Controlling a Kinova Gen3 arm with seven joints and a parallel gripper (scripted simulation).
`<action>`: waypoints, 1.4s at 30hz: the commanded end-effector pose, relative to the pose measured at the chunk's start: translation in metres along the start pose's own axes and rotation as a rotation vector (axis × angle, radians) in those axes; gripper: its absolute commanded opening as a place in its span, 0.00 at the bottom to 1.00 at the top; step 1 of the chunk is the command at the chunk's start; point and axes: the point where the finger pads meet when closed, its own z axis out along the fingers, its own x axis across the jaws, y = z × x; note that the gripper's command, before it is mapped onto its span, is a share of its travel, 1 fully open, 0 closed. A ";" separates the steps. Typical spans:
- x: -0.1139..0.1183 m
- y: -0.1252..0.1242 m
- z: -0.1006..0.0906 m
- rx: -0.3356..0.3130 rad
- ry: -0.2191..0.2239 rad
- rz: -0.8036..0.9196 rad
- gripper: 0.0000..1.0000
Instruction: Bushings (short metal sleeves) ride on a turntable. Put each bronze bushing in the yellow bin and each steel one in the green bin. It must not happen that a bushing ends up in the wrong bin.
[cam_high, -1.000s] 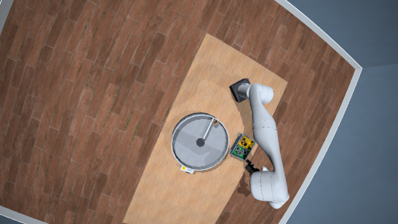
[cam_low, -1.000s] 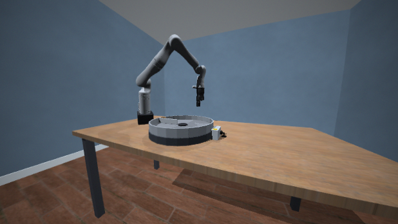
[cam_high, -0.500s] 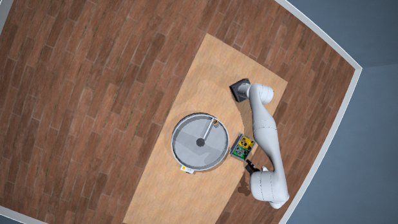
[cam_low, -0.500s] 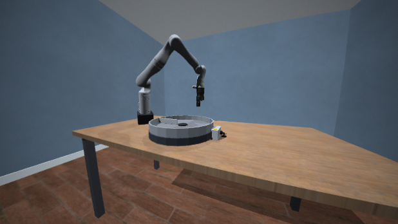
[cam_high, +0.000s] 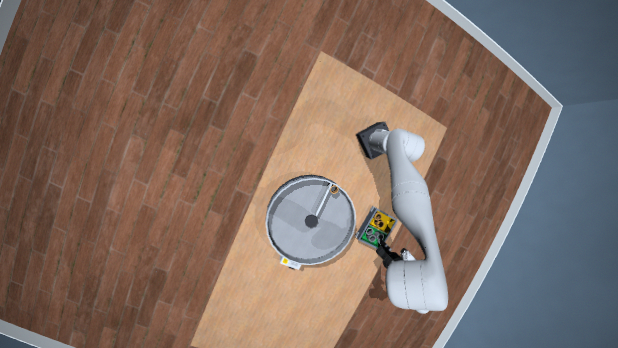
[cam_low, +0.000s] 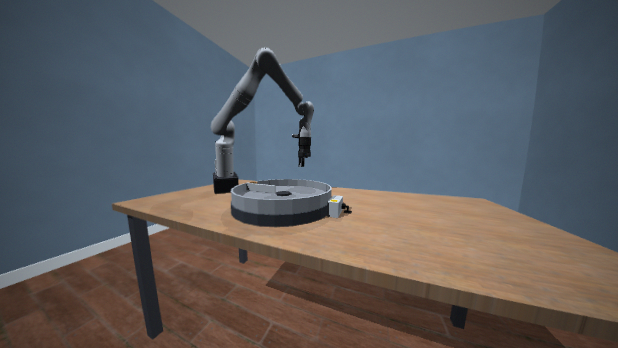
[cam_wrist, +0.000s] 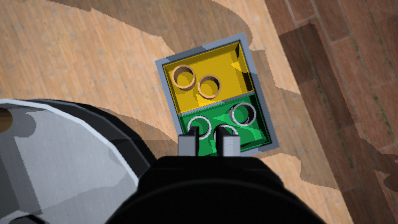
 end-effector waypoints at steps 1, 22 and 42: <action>-0.014 0.010 -0.006 -0.016 0.000 0.019 0.45; -0.146 0.000 0.001 -0.016 0.001 0.019 0.45; -0.265 -0.008 0.007 -0.016 0.001 0.020 0.45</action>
